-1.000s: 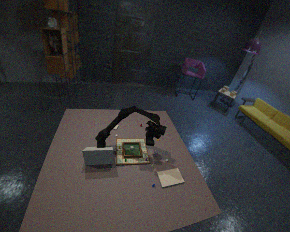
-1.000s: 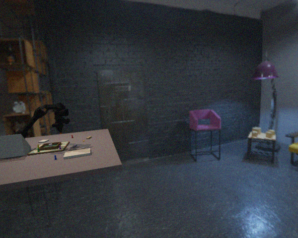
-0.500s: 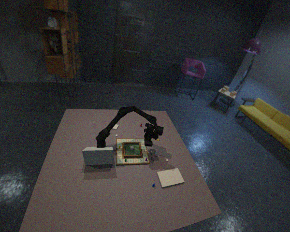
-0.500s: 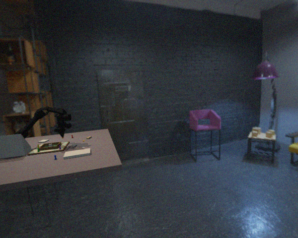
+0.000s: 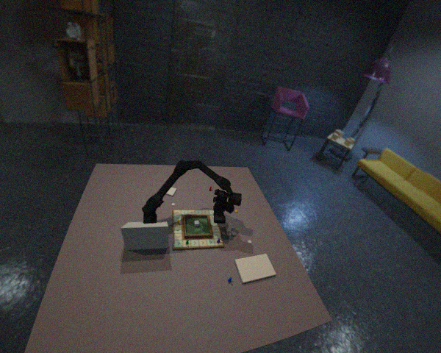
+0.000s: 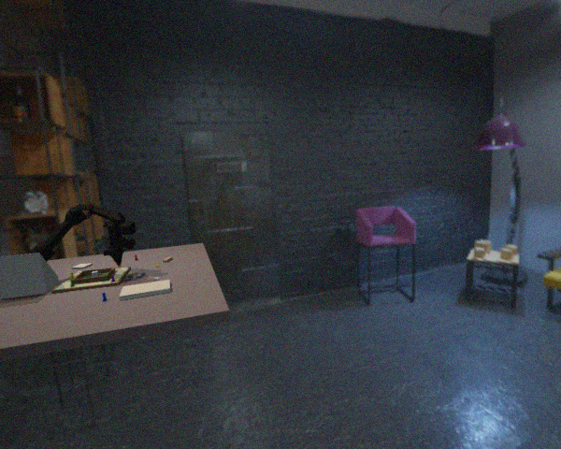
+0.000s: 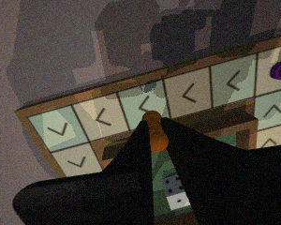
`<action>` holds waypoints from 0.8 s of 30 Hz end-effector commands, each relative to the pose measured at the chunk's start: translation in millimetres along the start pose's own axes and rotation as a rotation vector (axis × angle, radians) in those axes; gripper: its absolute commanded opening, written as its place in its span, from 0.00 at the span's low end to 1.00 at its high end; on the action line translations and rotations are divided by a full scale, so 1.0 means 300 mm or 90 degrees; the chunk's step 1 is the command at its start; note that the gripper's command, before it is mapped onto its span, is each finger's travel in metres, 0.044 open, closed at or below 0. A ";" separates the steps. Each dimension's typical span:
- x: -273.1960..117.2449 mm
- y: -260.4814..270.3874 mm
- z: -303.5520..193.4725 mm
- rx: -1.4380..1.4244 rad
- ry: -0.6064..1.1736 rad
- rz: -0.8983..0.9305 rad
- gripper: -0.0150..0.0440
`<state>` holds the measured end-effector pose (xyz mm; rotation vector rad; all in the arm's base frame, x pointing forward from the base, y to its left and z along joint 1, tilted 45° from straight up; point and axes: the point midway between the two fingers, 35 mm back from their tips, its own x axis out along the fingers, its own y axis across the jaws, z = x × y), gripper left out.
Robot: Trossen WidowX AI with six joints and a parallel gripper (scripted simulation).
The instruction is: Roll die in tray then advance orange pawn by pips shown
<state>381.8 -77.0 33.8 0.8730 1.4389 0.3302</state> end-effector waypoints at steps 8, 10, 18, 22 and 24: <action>0.076 0.005 -0.013 0.005 0.008 0.004 0.25; 0.082 0.005 -0.013 0.005 0.008 0.004 0.25; 0.123 0.005 -0.013 0.005 0.008 0.004 0.25; 0.111 0.006 -0.005 -0.001 0.003 0.001 0.30; 0.111 0.006 -0.005 -0.001 0.003 0.001 0.39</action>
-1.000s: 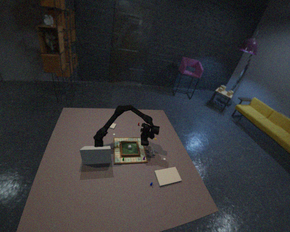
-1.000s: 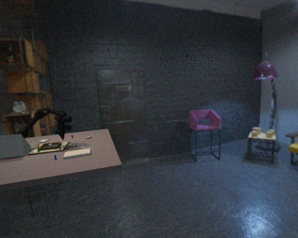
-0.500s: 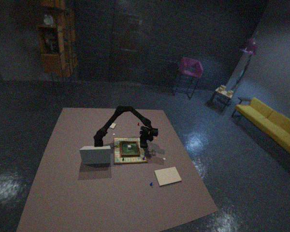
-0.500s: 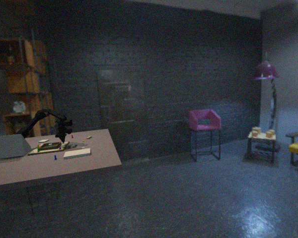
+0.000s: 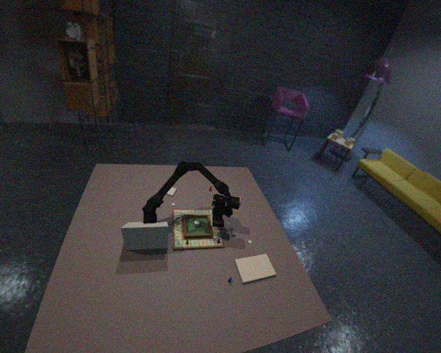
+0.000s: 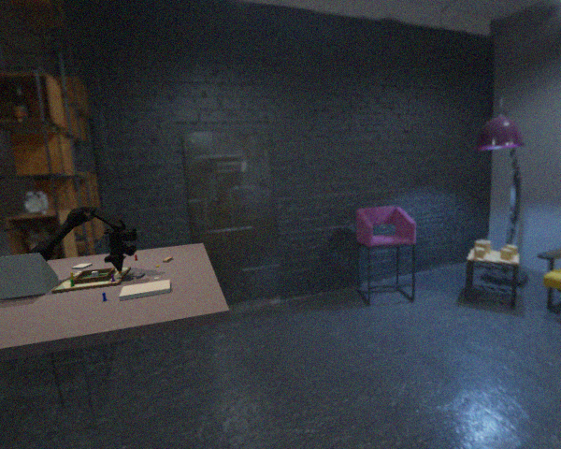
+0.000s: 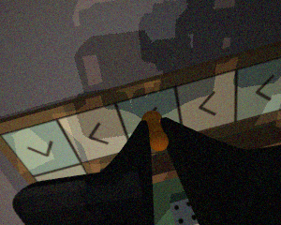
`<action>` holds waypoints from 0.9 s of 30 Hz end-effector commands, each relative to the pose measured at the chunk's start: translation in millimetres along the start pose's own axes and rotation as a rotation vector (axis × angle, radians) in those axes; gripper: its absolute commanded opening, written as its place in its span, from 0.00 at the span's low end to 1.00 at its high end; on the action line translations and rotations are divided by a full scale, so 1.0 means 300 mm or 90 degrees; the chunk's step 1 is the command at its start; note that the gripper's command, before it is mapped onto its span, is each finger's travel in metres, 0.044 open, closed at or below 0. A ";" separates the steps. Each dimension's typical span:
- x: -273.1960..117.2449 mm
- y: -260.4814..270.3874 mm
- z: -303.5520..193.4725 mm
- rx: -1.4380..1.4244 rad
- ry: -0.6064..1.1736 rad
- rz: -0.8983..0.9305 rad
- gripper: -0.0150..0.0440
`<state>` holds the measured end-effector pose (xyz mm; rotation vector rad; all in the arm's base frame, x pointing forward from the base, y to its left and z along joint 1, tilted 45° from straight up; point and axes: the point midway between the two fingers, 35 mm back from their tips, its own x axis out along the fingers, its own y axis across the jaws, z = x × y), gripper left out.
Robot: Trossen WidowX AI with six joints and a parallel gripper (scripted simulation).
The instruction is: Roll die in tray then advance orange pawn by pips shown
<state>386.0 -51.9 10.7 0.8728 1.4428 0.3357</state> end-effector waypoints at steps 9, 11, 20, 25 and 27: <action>-0.085 -0.003 0.004 0.003 0.002 0.000 0.79; -0.159 -0.003 0.002 0.006 0.004 0.001 0.88; -0.259 -0.067 -0.106 -0.012 0.000 -0.010 1.00; -0.388 -0.154 -0.353 -0.051 0.002 -0.019 1.00; -0.418 -0.173 -0.461 -0.068 0.005 -0.017 1.00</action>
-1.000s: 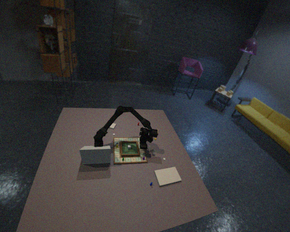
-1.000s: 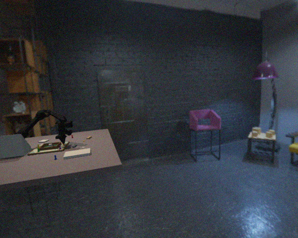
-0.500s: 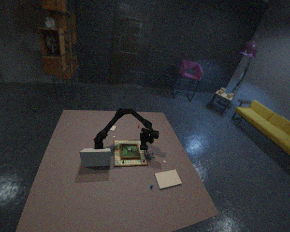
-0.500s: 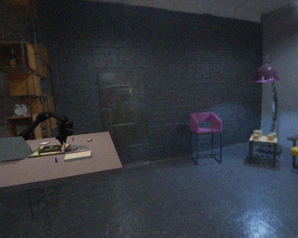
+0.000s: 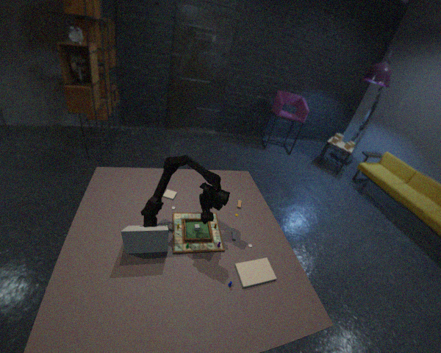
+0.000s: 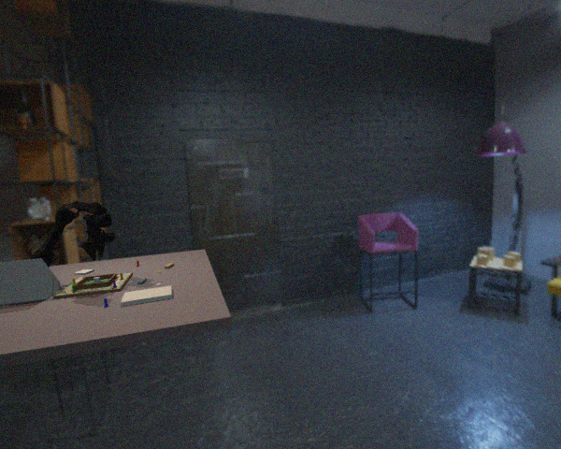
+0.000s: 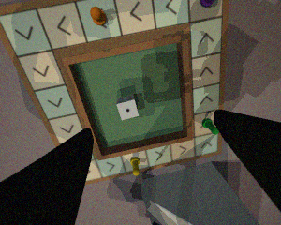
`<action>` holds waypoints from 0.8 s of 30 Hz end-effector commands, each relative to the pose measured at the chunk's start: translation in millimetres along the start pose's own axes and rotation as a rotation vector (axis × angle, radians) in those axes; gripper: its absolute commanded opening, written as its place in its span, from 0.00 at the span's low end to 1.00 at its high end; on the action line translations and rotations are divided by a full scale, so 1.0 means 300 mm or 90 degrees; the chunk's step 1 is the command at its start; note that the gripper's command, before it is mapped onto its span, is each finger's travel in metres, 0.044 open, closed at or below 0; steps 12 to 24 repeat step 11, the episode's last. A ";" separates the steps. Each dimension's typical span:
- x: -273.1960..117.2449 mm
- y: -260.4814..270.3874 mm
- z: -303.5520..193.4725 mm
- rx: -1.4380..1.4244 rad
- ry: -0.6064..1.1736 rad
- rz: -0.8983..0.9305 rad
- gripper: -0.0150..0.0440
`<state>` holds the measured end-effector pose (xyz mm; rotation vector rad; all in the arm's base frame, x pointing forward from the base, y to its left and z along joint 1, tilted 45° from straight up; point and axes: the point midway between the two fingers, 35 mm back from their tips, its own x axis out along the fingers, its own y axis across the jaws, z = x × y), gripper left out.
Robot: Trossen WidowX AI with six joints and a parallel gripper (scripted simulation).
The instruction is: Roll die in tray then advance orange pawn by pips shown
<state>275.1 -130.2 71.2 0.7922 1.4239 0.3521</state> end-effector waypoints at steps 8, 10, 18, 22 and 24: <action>-0.040 -0.019 -0.101 -0.013 0.000 -0.001 1.00; -0.040 -0.019 -0.101 -0.013 0.000 -0.001 1.00; -0.040 -0.019 -0.101 -0.013 0.000 -0.001 1.00; -0.040 -0.019 -0.101 -0.013 0.000 -0.001 1.00; -0.040 -0.019 -0.101 -0.013 0.000 -0.001 1.00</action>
